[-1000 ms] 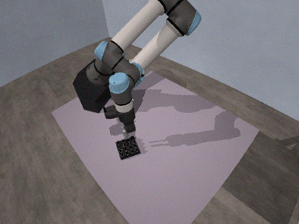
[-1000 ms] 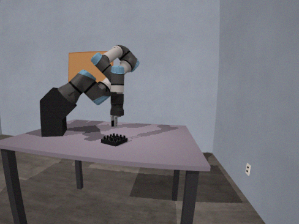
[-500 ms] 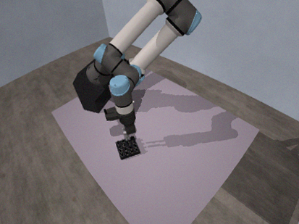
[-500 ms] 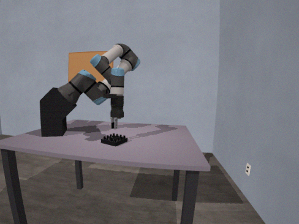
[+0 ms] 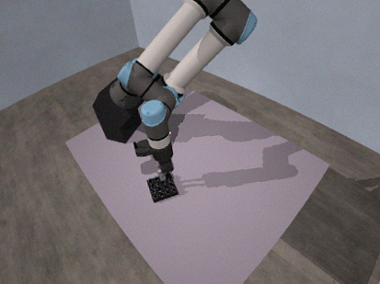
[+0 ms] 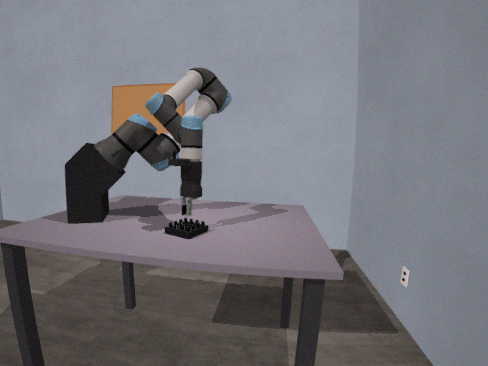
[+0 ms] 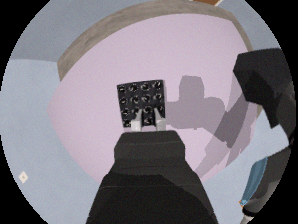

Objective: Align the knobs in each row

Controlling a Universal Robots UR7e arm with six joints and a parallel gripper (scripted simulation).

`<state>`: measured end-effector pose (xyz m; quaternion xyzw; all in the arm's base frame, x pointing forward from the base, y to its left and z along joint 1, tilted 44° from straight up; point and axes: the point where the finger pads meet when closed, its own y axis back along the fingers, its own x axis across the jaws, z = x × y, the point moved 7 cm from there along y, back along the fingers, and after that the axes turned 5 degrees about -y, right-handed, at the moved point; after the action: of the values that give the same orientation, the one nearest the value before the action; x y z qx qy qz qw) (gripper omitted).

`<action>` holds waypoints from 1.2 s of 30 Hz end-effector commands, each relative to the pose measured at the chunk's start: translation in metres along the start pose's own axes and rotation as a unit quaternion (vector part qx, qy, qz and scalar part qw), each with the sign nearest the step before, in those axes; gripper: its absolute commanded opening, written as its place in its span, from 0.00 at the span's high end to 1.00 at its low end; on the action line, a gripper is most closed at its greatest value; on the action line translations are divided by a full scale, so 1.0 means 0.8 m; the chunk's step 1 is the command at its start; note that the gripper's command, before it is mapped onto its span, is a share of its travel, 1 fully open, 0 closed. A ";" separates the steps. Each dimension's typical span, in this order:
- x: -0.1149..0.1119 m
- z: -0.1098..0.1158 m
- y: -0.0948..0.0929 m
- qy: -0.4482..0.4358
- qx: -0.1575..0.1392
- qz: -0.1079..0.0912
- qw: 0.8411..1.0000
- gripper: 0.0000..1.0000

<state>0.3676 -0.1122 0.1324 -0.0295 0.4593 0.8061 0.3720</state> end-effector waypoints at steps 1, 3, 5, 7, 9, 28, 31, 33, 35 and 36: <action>-0.001 0.000 -0.006 0.000 0.001 -0.001 1.000 0.54; -0.001 0.000 -0.009 0.000 0.001 -0.001 1.000 0.54; -0.001 0.000 -0.011 0.000 0.001 -0.001 1.000 0.54; -0.001 0.000 -0.013 0.000 0.001 -0.001 1.000 0.54; -0.001 0.000 -0.015 0.000 0.001 -0.001 1.000 0.54; -0.001 0.000 -0.018 0.000 0.001 -0.001 1.000 0.54; -0.001 0.000 -0.018 0.000 0.001 -0.001 1.000 0.54; -0.001 0.000 -0.018 0.000 0.001 -0.001 1.000 0.54; -0.001 0.000 -0.018 0.000 0.001 -0.001 1.000 0.54; -0.001 0.000 -0.018 0.000 0.001 -0.001 1.000 0.54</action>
<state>0.3771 -0.1080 0.1221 -0.0294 0.4596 0.8058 0.3723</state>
